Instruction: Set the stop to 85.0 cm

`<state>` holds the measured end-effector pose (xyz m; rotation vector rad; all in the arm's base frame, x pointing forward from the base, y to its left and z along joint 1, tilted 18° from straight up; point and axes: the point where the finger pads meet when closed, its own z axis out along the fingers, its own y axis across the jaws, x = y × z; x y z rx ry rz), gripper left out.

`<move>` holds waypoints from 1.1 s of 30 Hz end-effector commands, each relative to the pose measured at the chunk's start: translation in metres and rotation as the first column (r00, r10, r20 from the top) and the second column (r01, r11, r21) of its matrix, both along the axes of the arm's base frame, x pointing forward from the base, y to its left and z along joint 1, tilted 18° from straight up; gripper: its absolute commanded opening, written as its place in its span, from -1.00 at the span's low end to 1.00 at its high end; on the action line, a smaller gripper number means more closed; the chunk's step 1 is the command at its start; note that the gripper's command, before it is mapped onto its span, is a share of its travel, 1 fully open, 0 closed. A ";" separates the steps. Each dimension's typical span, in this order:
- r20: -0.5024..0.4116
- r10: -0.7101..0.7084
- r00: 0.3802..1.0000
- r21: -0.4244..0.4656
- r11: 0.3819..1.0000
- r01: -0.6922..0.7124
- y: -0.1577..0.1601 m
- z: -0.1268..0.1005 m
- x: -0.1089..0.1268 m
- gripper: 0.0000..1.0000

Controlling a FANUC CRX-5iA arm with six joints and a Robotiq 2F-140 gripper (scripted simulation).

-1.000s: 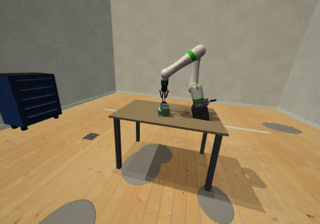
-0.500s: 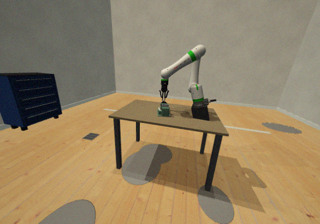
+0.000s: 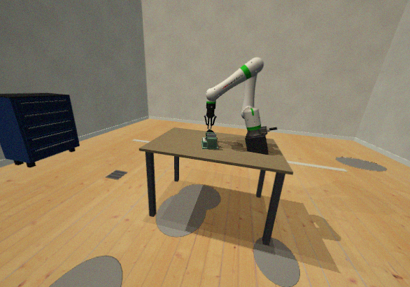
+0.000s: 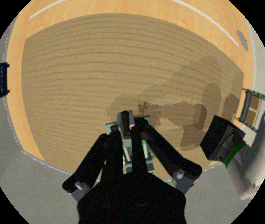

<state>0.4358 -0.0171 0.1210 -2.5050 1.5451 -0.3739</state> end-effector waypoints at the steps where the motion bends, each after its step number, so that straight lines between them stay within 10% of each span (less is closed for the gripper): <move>1: 0.000 0.000 1.000 0.000 1.000 0.000 0.000 0.000 0.000 -0.92; 33: 0.000 0.000 1.000 0.000 1.000 0.000 0.003 0.000 0.007 -0.92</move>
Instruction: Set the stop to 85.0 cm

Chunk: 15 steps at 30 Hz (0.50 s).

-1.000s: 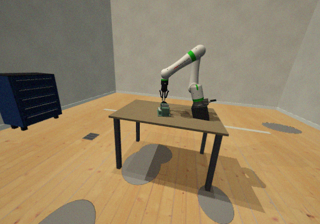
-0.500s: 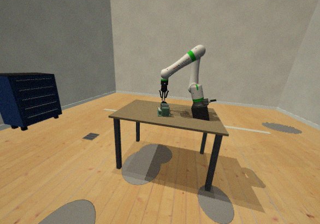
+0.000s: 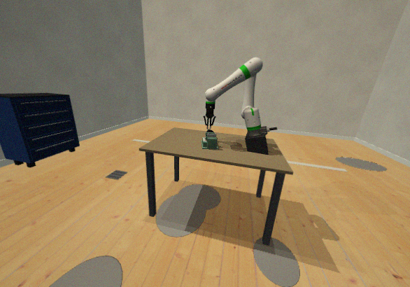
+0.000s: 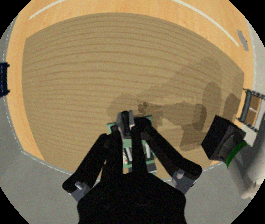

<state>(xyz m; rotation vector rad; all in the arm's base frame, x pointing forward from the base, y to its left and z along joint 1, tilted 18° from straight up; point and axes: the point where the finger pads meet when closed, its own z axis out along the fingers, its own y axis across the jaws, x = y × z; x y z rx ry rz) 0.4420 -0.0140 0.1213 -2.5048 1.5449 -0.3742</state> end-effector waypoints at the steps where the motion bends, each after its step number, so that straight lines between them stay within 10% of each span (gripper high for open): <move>1: 0.000 0.000 1.000 0.000 1.000 0.000 0.000 0.000 0.001 -0.92; 15: 0.000 0.000 1.000 0.000 1.000 0.000 0.003 -0.001 0.007 -0.92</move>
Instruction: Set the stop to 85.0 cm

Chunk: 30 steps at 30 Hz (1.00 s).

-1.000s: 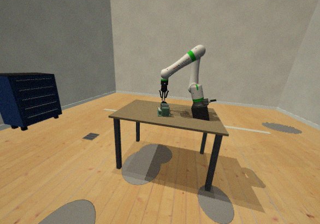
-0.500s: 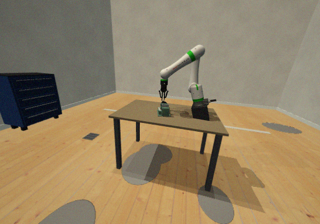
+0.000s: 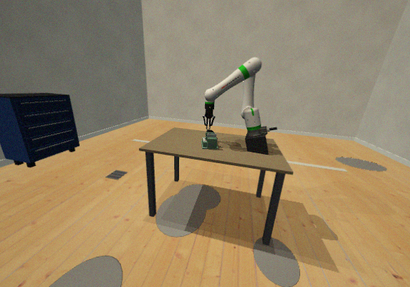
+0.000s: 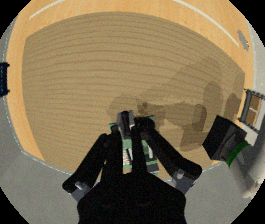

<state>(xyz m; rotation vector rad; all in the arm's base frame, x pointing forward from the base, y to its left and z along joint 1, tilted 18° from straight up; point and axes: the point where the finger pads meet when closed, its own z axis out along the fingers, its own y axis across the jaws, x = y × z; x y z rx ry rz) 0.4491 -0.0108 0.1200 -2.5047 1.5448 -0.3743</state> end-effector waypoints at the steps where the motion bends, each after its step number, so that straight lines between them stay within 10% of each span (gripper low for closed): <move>1: 0.000 0.000 1.000 0.000 1.000 0.000 0.000 0.000 0.001 -0.92; 30: 0.000 0.000 1.000 0.000 1.000 0.000 0.007 -0.020 0.019 -0.92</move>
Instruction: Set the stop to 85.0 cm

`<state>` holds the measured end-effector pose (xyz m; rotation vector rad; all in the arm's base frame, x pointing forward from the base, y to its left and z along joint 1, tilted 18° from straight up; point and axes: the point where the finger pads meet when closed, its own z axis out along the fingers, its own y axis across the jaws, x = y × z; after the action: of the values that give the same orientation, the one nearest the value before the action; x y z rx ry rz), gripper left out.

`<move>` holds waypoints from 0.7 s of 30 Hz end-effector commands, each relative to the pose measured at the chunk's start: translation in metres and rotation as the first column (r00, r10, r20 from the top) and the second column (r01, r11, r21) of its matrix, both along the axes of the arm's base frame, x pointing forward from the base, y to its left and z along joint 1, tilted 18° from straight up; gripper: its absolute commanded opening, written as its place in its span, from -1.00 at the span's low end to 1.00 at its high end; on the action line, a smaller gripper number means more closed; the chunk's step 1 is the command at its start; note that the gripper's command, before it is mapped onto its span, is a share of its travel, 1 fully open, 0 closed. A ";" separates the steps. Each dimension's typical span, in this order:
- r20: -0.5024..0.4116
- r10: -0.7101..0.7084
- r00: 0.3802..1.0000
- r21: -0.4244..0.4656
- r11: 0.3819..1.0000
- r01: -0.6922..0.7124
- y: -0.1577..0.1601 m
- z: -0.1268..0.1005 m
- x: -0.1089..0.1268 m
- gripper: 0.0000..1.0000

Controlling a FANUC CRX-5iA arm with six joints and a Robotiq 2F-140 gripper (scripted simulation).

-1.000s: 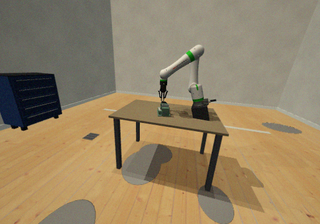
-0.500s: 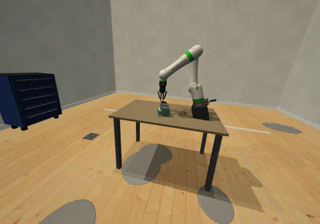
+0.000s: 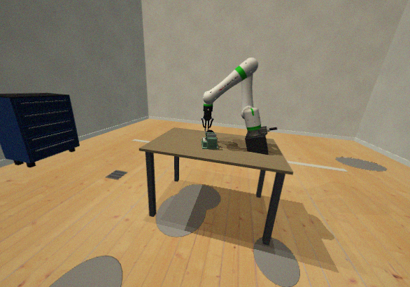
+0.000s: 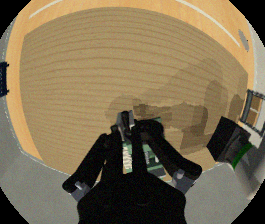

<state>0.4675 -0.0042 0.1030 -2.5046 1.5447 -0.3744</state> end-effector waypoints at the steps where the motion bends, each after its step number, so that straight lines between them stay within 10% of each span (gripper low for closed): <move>1: 0.000 0.000 1.000 0.000 1.000 0.000 0.000 -0.004 0.002 -0.92; 21: 0.000 0.000 1.000 0.000 1.000 0.000 -0.006 -0.035 -0.003 -0.92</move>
<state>0.4646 -0.0102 0.0689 -2.5048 1.5447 -0.3741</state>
